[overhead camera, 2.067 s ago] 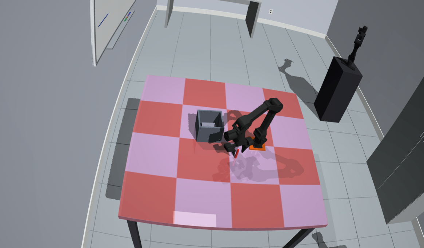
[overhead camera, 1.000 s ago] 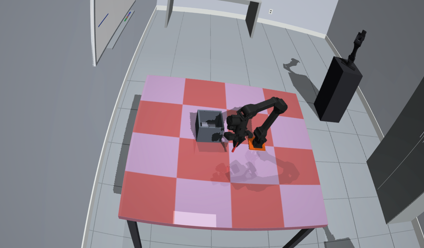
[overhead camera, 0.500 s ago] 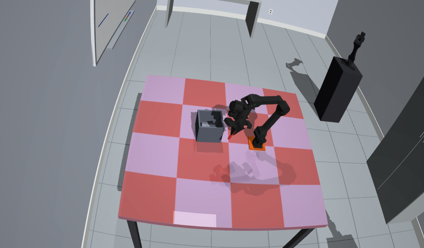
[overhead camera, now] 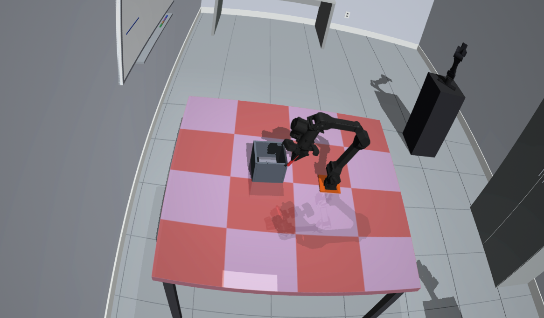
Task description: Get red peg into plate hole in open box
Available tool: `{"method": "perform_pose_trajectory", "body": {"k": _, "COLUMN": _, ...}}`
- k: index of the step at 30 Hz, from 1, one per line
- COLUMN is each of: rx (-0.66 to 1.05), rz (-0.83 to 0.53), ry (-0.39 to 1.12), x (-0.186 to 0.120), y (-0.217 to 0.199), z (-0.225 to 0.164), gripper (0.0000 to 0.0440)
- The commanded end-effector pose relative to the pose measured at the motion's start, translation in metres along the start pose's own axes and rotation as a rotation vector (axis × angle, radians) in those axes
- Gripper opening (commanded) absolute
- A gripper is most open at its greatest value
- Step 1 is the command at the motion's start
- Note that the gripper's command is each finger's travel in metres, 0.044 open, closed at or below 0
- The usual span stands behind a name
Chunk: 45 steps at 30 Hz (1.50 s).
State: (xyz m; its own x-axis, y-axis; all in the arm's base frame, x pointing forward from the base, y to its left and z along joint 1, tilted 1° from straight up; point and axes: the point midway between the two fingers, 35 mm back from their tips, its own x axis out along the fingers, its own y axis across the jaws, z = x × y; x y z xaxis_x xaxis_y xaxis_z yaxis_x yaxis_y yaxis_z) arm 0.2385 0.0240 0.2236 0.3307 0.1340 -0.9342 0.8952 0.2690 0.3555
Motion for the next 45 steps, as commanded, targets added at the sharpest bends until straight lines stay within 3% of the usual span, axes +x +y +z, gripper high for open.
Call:
{"method": "perform_pose_trajectory", "body": {"k": 1, "rx": 0.012, "rz": -0.010, "ry": -0.021, "x": -0.001, "y": 0.002, "z": 0.011, "gripper": 0.0000}}
{"method": "perform_pose_trajectory", "body": {"k": 24, "rx": 0.090, "rz": -0.083, "ry": -0.043, "x": 0.019, "y": 0.010, "z": 0.084, "gripper": 0.0000}}
{"method": "perform_pose_trajectory", "body": {"k": 45, "rx": 0.072, "rz": -0.125, "ry": 0.016, "x": 0.077, "y": 0.012, "z": 0.123, "gripper": 0.0000}}
